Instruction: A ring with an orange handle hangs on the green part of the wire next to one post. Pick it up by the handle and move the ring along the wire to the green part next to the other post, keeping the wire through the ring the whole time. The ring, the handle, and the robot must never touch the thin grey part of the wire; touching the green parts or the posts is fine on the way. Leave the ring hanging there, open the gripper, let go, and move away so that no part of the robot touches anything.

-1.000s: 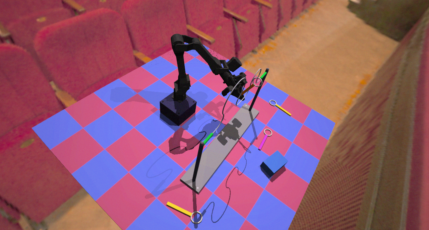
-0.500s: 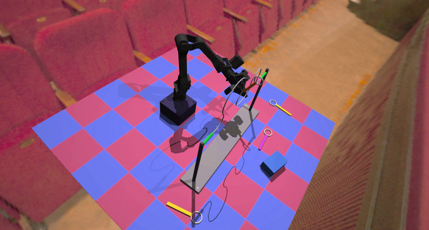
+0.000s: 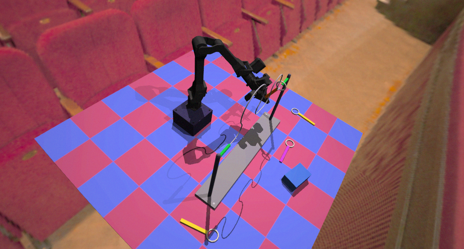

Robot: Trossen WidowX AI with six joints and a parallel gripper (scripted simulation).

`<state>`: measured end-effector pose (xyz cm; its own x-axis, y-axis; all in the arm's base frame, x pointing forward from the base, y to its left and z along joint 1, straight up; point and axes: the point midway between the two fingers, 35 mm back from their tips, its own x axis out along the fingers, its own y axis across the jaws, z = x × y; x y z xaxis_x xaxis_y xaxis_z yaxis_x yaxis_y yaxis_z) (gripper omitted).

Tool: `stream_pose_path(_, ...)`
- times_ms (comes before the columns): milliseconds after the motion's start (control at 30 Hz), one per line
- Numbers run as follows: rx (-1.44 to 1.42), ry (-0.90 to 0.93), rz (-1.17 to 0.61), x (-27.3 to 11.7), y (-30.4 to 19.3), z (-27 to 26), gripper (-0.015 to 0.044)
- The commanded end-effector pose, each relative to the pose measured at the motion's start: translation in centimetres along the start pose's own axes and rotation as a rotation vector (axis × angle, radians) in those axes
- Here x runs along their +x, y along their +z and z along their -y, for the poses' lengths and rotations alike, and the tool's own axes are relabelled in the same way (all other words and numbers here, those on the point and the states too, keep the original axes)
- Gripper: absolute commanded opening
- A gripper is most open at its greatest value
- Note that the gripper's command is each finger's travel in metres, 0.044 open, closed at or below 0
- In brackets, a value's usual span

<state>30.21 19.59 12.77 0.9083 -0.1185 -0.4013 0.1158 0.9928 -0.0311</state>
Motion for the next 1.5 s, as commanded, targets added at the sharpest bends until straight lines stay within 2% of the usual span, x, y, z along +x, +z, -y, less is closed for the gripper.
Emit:
stream_pose_path(0, 0.004, -0.004, 0.002, 0.0, 0.0, -0.5, -0.015)
stream_pose_path(1467, 0.006, -0.003, 0.003, 0.3, -1.4, -2.8, -0.015)
